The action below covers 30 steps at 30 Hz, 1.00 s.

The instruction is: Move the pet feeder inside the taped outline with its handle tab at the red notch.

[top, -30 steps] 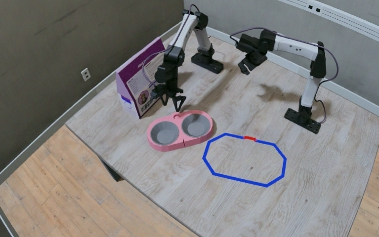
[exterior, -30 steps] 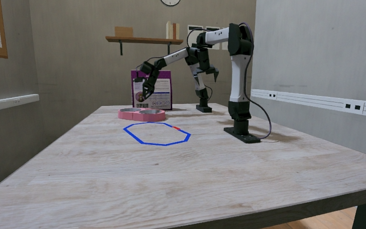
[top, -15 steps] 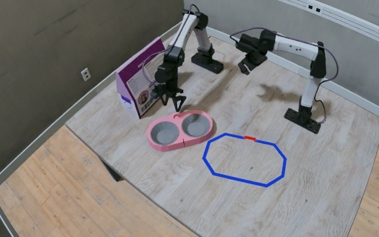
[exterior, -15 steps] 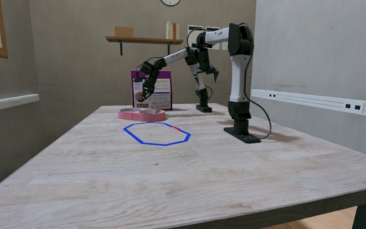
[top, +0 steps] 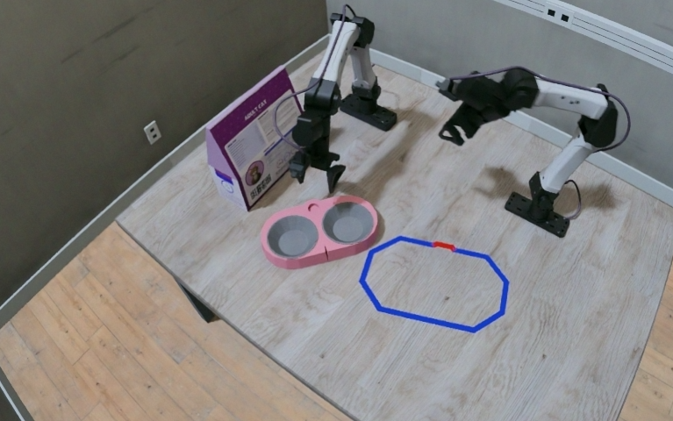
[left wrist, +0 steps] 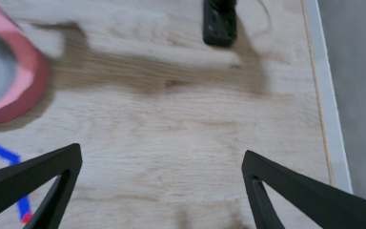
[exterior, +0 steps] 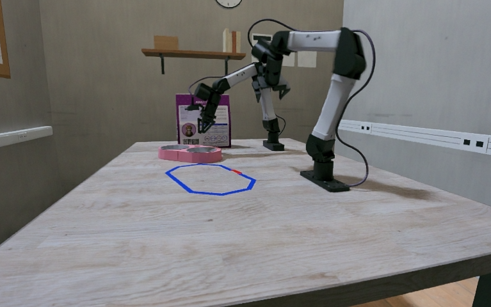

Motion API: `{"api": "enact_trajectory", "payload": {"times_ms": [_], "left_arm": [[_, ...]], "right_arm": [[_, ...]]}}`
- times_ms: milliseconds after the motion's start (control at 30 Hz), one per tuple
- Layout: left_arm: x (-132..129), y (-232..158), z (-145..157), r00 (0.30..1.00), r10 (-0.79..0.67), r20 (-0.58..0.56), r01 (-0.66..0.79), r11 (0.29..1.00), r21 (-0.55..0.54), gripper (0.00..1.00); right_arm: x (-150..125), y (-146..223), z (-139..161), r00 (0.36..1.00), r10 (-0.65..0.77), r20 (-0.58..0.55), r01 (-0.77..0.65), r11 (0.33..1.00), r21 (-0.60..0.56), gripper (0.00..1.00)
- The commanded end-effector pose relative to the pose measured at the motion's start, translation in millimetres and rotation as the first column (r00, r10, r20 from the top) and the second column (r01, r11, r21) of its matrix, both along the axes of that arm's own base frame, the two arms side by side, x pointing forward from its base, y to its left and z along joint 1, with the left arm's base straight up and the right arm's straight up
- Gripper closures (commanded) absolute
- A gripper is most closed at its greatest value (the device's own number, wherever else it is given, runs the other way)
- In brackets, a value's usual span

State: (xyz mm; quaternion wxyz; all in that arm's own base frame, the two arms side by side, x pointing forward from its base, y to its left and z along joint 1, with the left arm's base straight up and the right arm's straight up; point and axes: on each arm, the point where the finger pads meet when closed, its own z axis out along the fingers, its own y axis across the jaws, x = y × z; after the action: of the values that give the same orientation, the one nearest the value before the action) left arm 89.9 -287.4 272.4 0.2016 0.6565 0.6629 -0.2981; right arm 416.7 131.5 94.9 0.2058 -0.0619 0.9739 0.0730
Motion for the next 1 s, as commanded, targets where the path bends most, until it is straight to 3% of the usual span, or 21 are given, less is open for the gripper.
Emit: {"api": "enact_trajectory", "payload": {"times_ms": [0,367,667,833,867,967], "left_arm": [[4.6,-0.6,20.1,0.999,0.037,-0.002,-0.037,0.989,-0.142,0.0],[34.5,85.9,45.8,0.917,0.391,0.081,-0.305,0.818,-0.487,0.0],[35.2,120.2,41.3,0.829,0.542,0.137,-0.358,0.704,-0.614,0.0],[34.6,130.2,37.6,0.792,0.589,0.16,-0.366,0.667,-0.649,0.0],[34.6,131.6,36.6,0.786,0.596,0.163,-0.367,0.662,-0.653,0.0],[34.9,135.3,33.6,0.77,0.615,0.17,-0.373,0.649,-0.663,0.0]], "right_arm": [[-0.8,-2.4,13.7,0.996,0.06,0.062,-0.058,0.997,-0.041,0.0],[-4.2,0.6,14.0,0.996,0.071,0.061,-0.069,0.997,-0.04,0.0],[-5.0,0.5,13.5,0.996,0.072,0.057,-0.069,0.997,-0.04,0.0],[-8.8,0.7,-3.5,0.993,-0.091,-0.068,0.095,0.994,0.053,0.57],[-9.1,-0.2,-6.7,0.984,-0.147,-0.103,0.155,0.985,0.077,0.63],[-5.5,-6.1,-18.9,0.929,-0.304,-0.211,0.334,0.934,0.126,0.63]]}}
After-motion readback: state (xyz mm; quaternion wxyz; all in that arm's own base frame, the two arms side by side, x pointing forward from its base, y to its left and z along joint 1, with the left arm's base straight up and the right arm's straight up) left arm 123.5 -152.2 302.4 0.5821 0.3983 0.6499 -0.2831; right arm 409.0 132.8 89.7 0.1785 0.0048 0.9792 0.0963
